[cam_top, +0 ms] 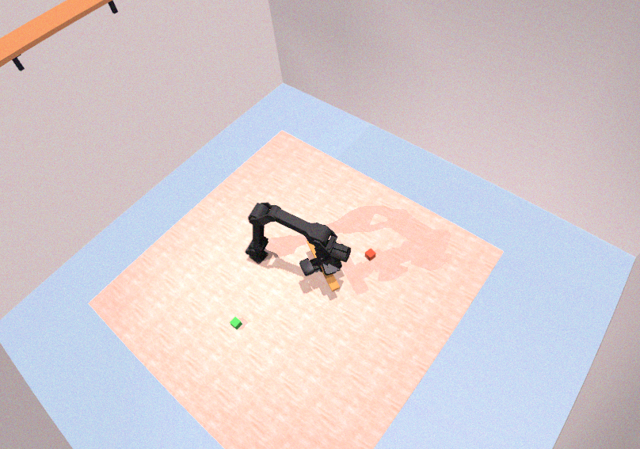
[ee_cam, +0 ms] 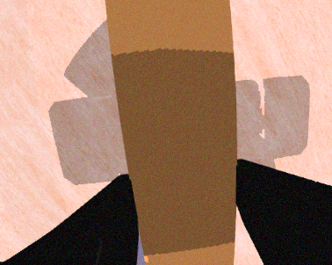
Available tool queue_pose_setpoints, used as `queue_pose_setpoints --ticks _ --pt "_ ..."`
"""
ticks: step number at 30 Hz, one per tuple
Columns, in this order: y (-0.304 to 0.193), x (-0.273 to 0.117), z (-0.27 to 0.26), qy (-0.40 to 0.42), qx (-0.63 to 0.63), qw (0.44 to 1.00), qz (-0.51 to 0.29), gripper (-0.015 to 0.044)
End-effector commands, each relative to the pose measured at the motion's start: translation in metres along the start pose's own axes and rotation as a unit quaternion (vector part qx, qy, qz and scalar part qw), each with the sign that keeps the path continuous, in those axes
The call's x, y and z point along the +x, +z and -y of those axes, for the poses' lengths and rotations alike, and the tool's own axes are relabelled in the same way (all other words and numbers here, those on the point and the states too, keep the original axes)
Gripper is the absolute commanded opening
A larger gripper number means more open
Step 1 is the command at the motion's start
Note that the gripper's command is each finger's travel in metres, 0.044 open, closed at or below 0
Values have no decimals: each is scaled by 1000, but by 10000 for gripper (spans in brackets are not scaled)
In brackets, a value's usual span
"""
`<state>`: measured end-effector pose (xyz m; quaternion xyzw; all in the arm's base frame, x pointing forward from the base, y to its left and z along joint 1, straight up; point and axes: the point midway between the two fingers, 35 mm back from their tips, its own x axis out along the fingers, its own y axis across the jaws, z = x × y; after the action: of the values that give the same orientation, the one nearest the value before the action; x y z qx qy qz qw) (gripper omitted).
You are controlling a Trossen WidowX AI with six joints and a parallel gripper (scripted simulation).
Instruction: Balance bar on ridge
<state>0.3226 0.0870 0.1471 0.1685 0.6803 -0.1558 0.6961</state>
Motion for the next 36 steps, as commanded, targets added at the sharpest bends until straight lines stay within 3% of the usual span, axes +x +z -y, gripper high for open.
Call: queue_pose_setpoints --ticks 1,18,36 --pt "-13 -2 -8 1 35 999 4 0" --pt "-72 -2 -29 2 172 985 0 0" --pt "-73 23 -28 2 172 985 0 0"
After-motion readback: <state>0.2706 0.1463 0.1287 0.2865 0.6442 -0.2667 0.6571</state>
